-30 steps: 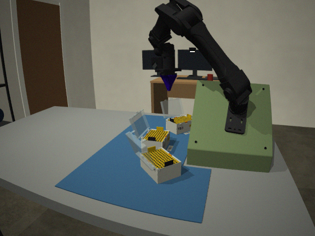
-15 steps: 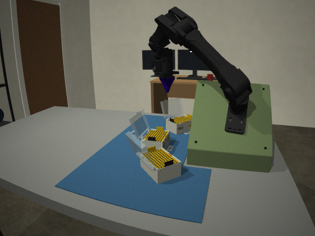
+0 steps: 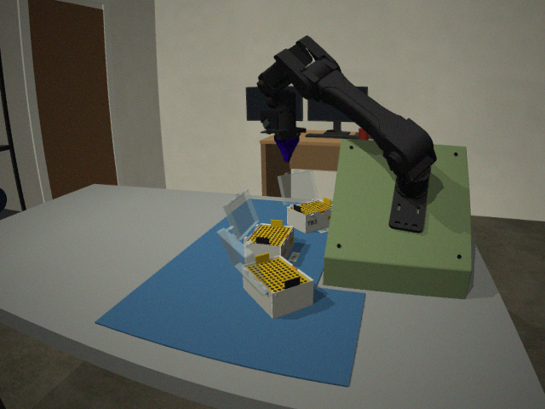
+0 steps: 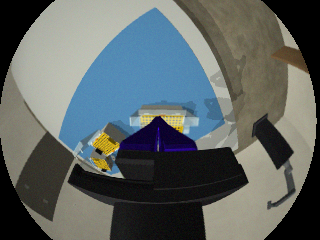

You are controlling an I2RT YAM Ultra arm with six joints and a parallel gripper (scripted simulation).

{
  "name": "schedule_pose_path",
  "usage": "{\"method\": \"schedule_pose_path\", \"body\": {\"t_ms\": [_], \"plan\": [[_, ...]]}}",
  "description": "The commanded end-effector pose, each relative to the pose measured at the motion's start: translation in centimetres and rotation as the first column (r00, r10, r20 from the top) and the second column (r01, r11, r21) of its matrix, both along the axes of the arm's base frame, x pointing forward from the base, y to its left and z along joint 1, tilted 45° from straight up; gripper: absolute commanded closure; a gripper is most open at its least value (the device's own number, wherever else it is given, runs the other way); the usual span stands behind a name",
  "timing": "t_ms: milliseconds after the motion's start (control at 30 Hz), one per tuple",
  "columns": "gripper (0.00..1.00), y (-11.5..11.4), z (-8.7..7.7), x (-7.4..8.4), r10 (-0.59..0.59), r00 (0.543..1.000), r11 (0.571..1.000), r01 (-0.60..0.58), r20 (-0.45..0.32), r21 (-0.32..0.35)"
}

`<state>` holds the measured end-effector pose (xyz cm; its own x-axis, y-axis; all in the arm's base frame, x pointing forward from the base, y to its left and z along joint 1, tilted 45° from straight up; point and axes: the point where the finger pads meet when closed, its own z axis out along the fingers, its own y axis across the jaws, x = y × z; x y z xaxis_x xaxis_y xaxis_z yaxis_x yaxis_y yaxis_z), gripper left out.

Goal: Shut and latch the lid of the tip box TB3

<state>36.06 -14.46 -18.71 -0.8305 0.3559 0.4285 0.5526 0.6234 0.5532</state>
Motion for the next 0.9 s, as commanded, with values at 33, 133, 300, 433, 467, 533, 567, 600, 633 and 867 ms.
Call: {"method": "schedule_pose_path", "body": {"t_ms": [33,133,300,433,467,533,567,600,633,867], "plan": [[1.0,-1.3,-0.6,0.3,-0.014,1.0,1.0,0.014,-0.009,0.007],[1.0,-1.5,-1.0,0.5,-0.014,1.0,1.0,0.014,-0.009,0.007],[1.0,-1.5,-1.0,0.5,-0.014,1.0,1.0,0.014,-0.009,0.007],[1.0,-1.5,-1.0,0.5,-0.014,1.0,1.0,0.014,-0.009,0.007],[1.0,-1.5,-1.0,0.5,-0.014,1.0,1.0,0.014,-0.009,0.007],[1.0,-1.5,-1.0,0.5,-0.014,1.0,1.0,0.014,-0.009,0.007],[1.0,-1.5,-1.0,0.5,-0.014,1.0,1.0,0.014,-0.009,0.007],[1.0,-1.5,-1.0,0.5,-0.014,1.0,1.0,0.014,-0.009,0.007],[1.0,-1.5,-1.0,0.5,-0.014,1.0,1.0,0.014,-0.009,0.007],[1.0,-1.5,-1.0,0.5,-0.014,1.0,1.0,0.014,-0.009,0.007]]}}
